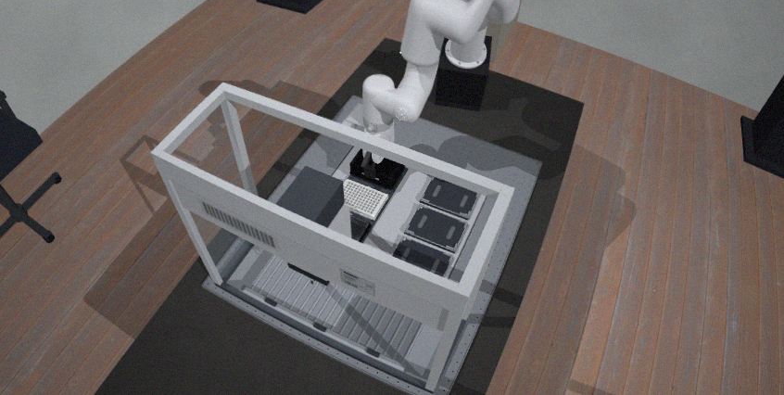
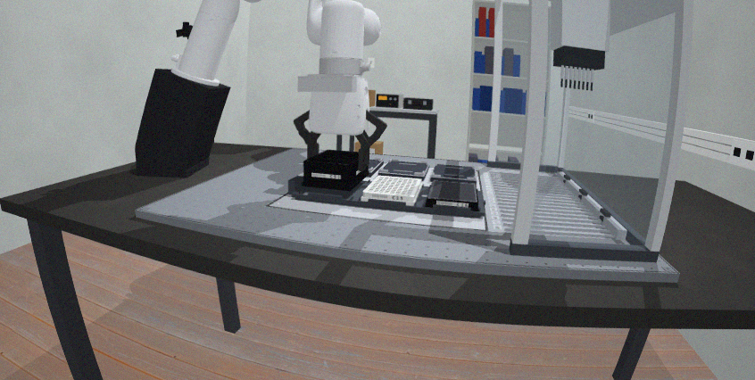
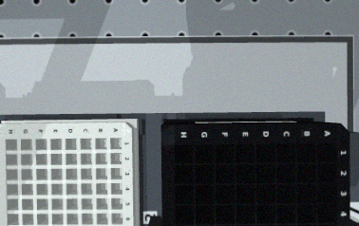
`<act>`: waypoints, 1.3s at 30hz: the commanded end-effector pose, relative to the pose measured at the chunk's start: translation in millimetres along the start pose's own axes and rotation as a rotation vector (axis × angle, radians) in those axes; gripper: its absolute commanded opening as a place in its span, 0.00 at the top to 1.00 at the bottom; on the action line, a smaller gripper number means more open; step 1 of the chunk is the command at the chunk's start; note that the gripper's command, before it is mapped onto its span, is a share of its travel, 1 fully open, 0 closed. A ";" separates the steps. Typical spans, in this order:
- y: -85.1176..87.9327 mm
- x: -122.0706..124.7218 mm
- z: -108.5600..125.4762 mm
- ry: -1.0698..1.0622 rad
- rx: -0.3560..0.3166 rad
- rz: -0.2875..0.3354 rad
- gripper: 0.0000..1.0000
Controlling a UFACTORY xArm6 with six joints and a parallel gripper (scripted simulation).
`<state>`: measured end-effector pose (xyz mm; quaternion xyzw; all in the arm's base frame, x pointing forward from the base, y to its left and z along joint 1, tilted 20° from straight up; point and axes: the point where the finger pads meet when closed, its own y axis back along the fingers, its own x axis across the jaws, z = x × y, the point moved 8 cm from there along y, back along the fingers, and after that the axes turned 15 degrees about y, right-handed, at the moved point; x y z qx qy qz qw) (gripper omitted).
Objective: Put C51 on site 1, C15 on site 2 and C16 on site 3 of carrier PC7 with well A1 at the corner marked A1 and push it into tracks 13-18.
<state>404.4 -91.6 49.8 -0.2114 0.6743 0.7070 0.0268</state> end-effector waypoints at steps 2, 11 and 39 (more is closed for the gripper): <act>0.6 -0.8 -0.4 0.000 0.002 -0.003 1.00; -0.1 -0.8 -0.4 0.000 0.002 -0.003 1.00; -12.9 -0.8 -0.4 0.000 0.002 -0.003 1.00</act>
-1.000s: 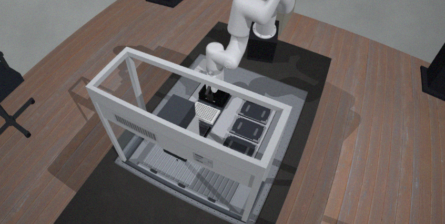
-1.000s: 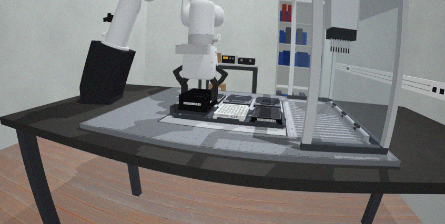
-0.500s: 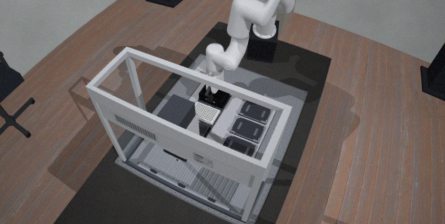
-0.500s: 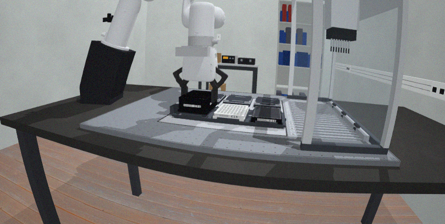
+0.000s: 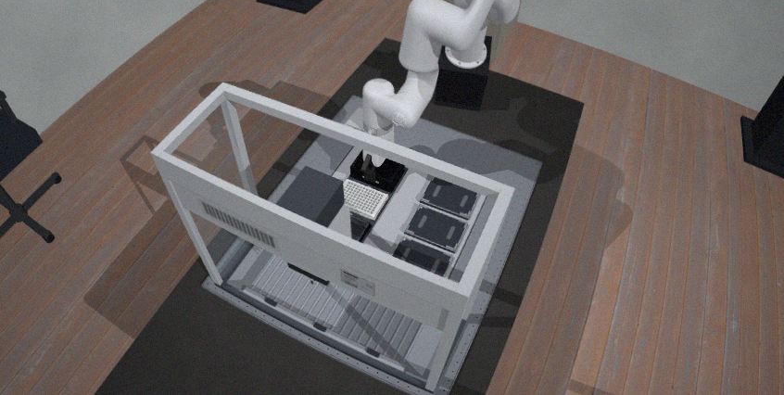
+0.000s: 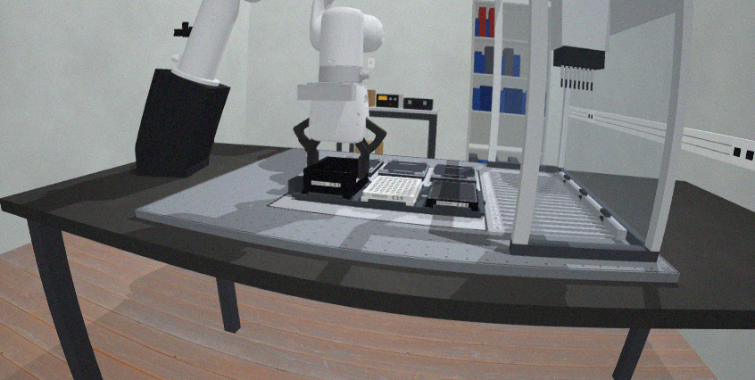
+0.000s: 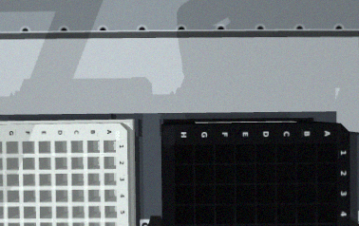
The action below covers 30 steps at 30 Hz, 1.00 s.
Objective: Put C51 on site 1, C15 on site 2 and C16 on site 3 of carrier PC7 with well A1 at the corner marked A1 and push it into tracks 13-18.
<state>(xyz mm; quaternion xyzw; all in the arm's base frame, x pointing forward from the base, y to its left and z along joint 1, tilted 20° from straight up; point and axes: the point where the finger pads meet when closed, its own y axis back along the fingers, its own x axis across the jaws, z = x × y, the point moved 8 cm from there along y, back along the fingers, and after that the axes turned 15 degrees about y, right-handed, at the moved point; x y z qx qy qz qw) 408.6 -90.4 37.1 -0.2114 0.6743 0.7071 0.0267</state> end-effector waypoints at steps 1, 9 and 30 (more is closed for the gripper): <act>0.5 -0.9 -0.5 0.000 0.002 -0.003 1.00; 0.5 -0.9 -0.5 0.000 0.002 -0.003 1.00; 0.1 -1.0 -0.5 0.000 0.002 -0.003 0.00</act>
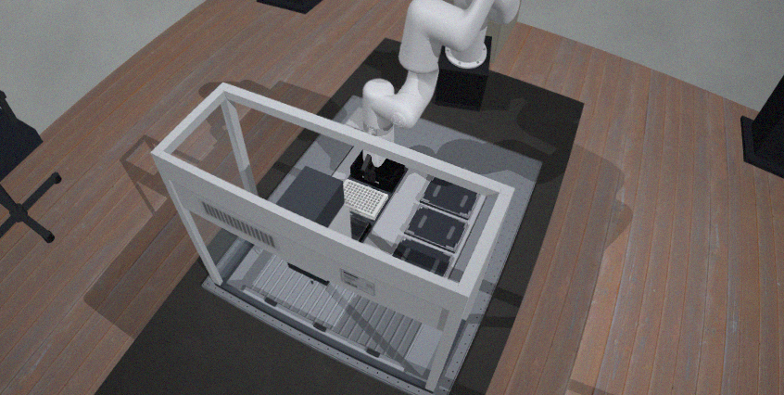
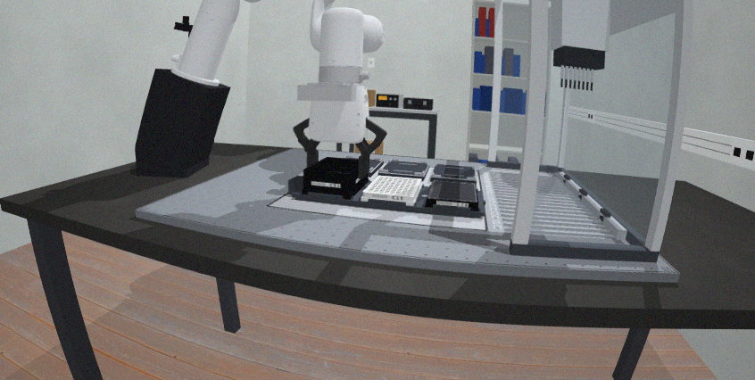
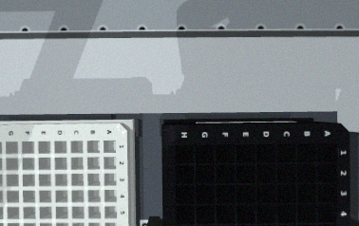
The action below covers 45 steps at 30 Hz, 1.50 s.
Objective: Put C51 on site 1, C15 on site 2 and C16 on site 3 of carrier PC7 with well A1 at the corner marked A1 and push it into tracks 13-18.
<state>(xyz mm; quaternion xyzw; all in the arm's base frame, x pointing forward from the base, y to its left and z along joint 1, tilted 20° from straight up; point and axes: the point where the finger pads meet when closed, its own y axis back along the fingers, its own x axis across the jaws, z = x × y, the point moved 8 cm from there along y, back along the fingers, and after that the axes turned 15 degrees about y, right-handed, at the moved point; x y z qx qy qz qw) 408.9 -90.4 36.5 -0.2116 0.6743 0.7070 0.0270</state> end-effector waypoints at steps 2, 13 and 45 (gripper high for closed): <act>0.7 -0.9 -0.5 0.000 0.001 -0.002 0.00; 0.7 -0.9 -0.5 0.000 0.002 -0.002 0.00; 43.9 -0.8 -0.4 0.000 0.002 -0.002 0.00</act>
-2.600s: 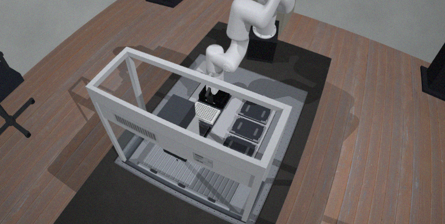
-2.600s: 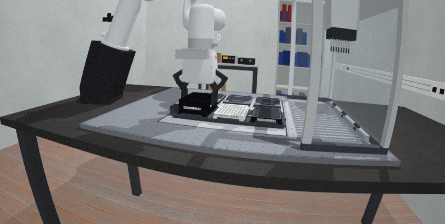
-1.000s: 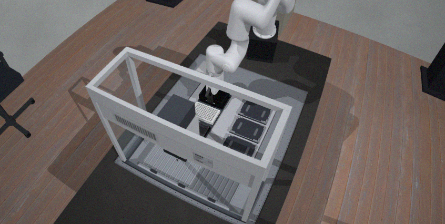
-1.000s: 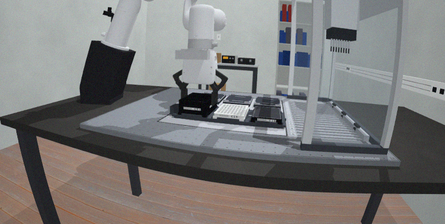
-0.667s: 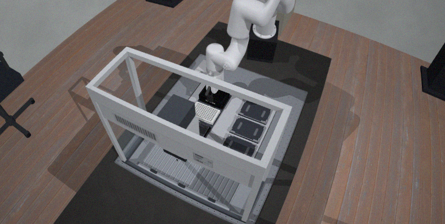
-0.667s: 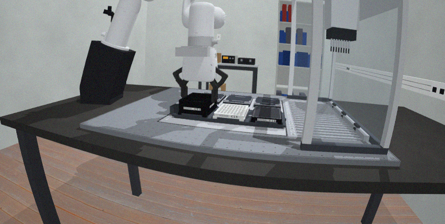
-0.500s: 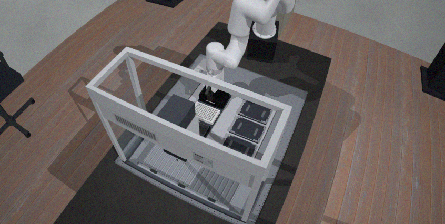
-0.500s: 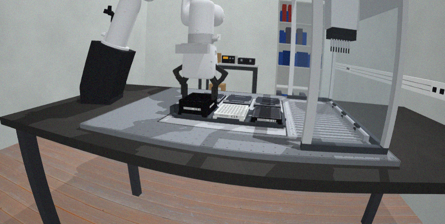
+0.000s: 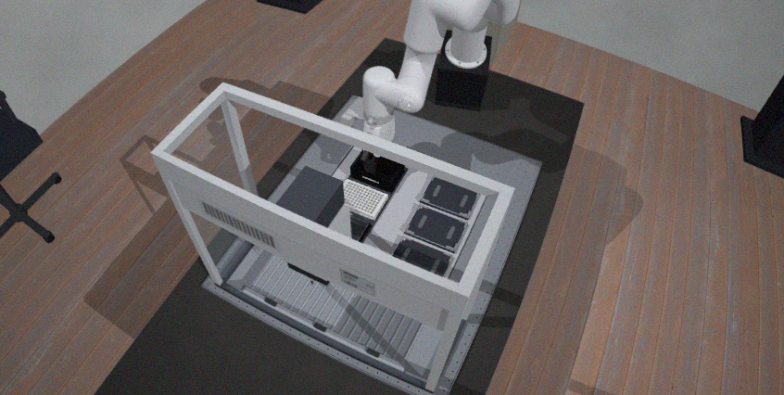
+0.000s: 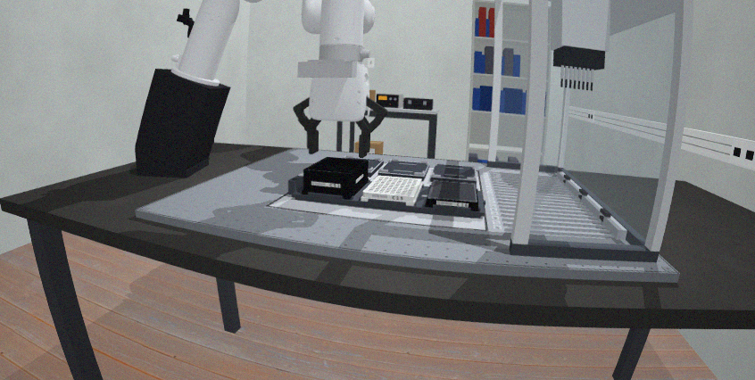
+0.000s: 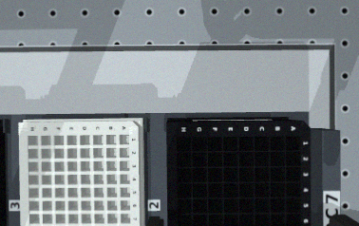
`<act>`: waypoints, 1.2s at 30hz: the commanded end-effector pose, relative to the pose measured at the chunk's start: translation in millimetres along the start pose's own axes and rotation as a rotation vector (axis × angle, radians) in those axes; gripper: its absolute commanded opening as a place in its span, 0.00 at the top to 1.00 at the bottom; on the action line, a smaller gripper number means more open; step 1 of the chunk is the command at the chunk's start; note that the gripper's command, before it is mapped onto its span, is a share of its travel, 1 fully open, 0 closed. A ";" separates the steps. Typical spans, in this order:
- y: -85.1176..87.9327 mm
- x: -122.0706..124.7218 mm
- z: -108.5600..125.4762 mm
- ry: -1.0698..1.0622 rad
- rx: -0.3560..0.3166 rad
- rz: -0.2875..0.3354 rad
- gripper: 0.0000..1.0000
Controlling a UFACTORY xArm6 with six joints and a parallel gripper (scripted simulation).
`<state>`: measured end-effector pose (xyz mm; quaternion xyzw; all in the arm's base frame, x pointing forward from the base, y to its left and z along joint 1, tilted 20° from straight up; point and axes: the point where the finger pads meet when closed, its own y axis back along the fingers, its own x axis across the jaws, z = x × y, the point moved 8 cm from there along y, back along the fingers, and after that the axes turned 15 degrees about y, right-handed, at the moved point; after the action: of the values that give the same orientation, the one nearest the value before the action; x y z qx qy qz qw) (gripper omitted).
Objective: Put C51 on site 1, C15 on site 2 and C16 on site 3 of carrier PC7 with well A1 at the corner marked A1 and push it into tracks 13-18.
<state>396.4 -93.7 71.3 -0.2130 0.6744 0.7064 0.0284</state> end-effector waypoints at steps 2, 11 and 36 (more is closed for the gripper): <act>8.5 -1.3 -0.6 0.000 0.000 0.001 0.00; 21.8 -1.4 -0.6 0.000 0.000 0.001 0.00; 58.6 -1.6 -0.7 0.000 0.000 0.001 0.00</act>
<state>379.2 -98.6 121.5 -0.2130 0.6740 0.7068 0.0282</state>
